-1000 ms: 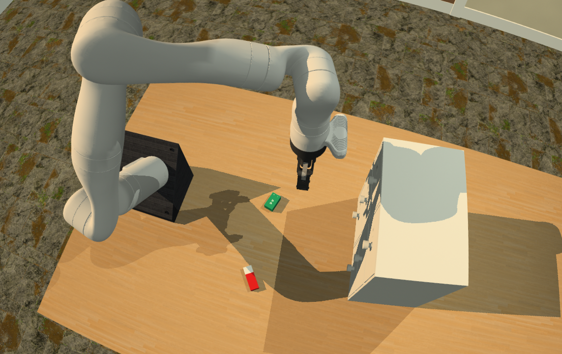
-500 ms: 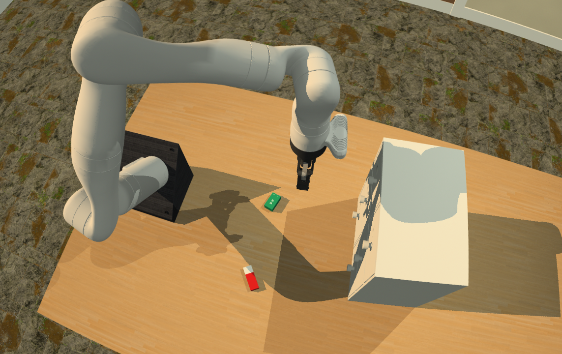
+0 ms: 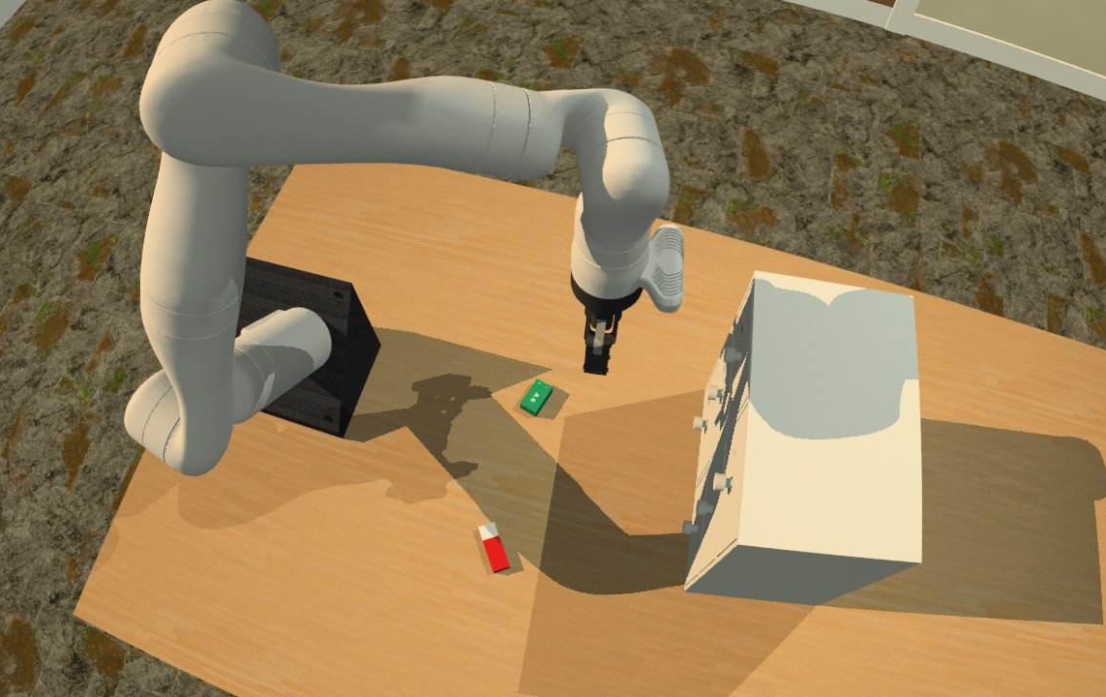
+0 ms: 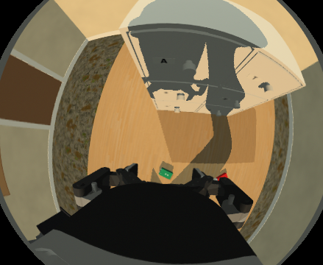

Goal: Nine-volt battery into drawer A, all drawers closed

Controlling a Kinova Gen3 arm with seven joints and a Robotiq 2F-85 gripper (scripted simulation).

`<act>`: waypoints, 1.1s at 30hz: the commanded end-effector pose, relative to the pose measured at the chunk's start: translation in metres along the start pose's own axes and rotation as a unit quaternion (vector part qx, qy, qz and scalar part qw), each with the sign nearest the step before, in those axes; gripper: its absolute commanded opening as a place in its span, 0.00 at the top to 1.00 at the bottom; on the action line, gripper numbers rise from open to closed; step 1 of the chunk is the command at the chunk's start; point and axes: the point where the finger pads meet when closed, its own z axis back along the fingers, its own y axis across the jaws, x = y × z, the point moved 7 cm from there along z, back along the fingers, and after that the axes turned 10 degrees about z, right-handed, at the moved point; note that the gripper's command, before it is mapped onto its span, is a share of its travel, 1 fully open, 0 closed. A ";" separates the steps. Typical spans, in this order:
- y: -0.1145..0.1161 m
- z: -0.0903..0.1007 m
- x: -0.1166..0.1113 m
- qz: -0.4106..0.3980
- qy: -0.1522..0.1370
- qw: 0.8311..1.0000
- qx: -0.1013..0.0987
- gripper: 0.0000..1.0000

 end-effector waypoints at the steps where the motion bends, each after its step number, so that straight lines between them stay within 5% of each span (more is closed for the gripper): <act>1: 0.000 0.001 0.000 0.000 0.001 1.000 0.000 0.00; 18: 0.008 0.007 0.002 0.000 0.001 1.000 0.000 0.00; 33: 0.105 0.077 0.023 0.000 0.001 1.000 0.000 0.00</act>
